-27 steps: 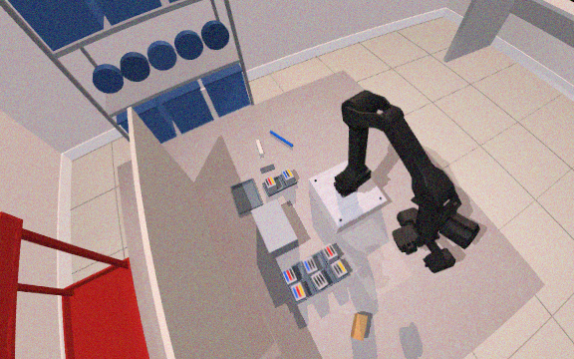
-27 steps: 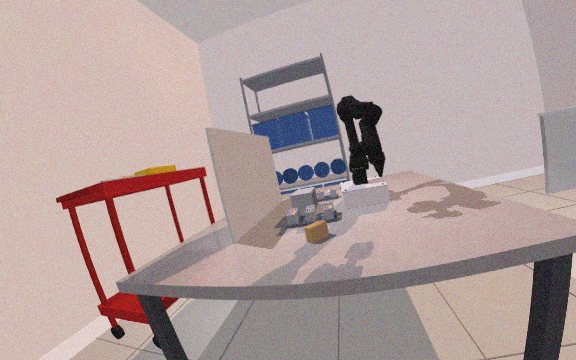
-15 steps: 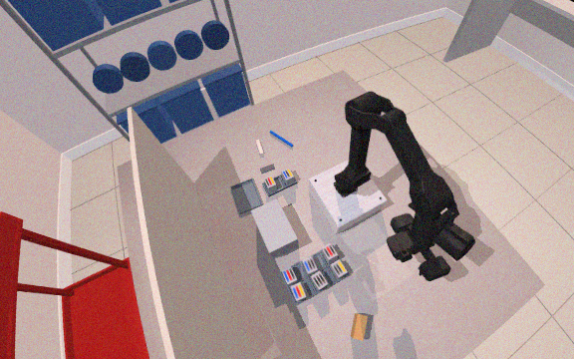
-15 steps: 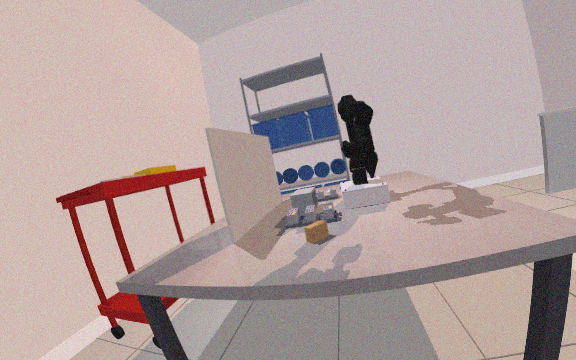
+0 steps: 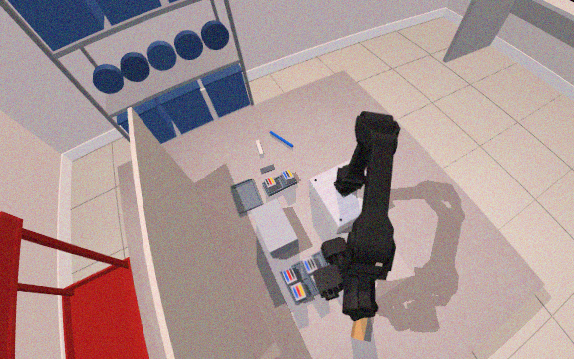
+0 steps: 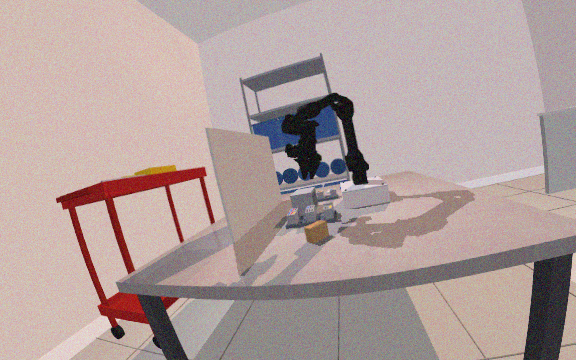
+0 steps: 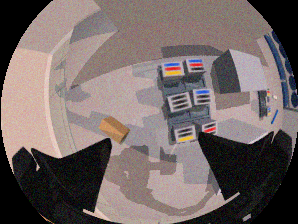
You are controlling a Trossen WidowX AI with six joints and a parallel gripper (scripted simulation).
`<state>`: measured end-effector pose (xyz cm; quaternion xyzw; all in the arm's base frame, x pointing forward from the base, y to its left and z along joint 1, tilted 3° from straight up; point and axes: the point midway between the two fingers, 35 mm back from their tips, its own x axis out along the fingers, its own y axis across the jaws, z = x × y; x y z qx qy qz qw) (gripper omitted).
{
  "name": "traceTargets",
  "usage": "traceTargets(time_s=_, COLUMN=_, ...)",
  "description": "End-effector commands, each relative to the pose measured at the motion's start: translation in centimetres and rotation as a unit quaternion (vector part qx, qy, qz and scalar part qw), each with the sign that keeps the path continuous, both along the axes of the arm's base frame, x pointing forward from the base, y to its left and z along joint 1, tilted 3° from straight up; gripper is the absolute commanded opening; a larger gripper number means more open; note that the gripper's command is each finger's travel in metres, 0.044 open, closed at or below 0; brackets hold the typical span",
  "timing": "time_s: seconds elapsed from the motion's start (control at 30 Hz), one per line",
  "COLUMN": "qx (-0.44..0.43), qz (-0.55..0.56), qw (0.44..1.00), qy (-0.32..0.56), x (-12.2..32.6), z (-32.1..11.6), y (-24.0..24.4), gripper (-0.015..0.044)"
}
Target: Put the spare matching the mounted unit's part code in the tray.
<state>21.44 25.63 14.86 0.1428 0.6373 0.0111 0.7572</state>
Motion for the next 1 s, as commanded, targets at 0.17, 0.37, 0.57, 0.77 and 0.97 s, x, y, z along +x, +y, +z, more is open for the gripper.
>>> traceTargets(time_s=0.17, qx=-0.048, qz=0.025, qw=0.998, qy=0.017, x=10.2, z=0.4, y=-9.8, gripper=0.0440)
traceTargets(time_s=0.37, qx=-0.073, qz=0.045, qw=0.995, qy=0.044, x=14.2, z=0.5, y=-17.8, gripper=0.0440)
traceTargets(time_s=0.57, qx=-0.080, qz=0.067, qw=0.992, qy=0.075, x=15.9, z=0.4, y=-26.7, gripper=0.0440)
traceTargets(time_s=0.77, qx=-0.080, qz=0.068, qw=0.992, qy=0.076, x=16.0, z=0.4, y=-27.0, gripper=0.0440)
traceTargets(time_s=0.97, qx=-0.080, qz=0.068, qw=0.992, qy=0.076, x=16.0, z=0.4, y=-27.0, gripper=0.0440)
